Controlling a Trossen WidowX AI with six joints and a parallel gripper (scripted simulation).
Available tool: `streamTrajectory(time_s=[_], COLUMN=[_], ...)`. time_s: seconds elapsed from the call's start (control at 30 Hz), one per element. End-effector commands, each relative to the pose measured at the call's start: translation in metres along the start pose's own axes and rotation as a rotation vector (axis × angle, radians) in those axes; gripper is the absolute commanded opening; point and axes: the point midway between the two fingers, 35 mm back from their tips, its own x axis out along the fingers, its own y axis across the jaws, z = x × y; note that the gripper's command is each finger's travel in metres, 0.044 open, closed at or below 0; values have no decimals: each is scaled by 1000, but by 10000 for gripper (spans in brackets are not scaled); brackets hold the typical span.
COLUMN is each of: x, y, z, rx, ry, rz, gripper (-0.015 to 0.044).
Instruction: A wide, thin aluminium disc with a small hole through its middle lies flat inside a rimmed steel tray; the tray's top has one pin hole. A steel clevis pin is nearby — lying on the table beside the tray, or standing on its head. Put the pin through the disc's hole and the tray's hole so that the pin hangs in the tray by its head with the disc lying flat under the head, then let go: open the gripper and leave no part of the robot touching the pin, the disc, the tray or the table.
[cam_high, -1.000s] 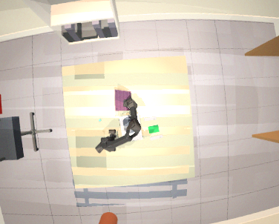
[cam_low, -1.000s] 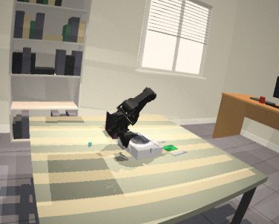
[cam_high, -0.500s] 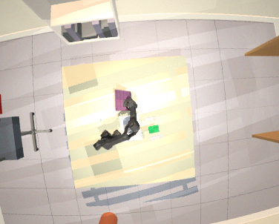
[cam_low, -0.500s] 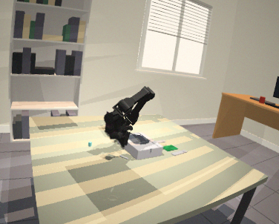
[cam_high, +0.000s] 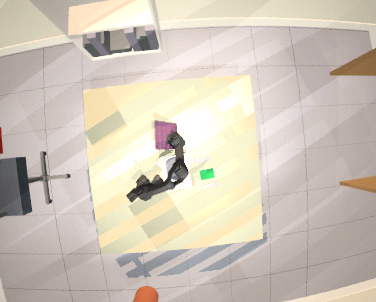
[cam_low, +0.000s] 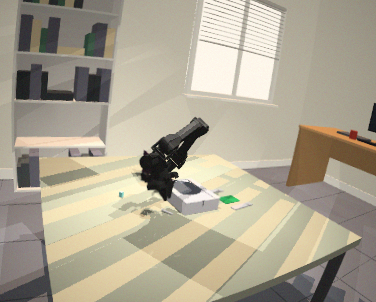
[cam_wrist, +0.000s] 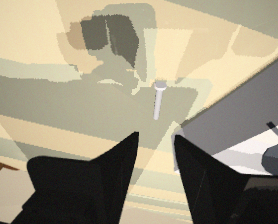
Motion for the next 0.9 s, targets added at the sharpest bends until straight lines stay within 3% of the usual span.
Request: streamTrajectory(time_s=[0.0,0.87], x=[6,47], y=[-1,-2], z=[3,19], rx=[9,9], ry=[4,5], rz=[-4,-5], gripper=[160,160])
